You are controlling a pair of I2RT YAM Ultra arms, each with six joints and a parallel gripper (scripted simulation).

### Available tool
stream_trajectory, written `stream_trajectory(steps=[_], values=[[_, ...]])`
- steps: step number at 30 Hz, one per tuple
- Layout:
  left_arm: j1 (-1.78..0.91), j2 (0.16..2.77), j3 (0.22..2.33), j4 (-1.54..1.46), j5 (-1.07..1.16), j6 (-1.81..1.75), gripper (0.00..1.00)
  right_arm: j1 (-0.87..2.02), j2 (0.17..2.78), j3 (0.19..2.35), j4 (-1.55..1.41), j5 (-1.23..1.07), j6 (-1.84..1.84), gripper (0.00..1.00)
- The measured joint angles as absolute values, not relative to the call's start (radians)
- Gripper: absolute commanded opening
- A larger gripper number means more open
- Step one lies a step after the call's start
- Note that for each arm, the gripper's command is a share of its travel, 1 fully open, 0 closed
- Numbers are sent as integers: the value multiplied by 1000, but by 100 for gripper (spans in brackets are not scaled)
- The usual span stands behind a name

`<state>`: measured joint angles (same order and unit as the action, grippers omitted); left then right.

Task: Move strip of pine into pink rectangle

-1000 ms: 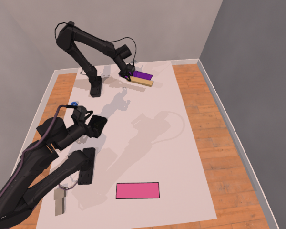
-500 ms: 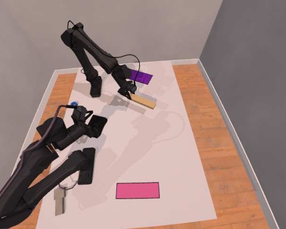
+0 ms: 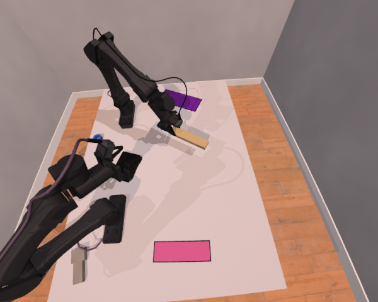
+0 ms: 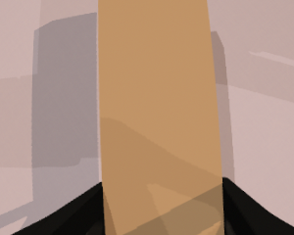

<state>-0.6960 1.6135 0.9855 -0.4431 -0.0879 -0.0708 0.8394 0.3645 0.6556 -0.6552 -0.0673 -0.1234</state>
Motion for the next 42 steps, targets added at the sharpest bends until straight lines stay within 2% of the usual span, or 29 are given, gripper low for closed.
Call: stream_trajectory(steps=[14, 28, 42], values=[[-545, 1618, 995, -486, 187, 446, 40, 839, 364, 656, -655, -67, -123, 100], [-451, 1750, 1168, -671, 396, 930, 40, 839, 364, 656, -655, -67, -123, 100], [-436, 1807, 1246, -748, 423, 1057, 40, 839, 364, 656, -655, -67, -123, 100]])
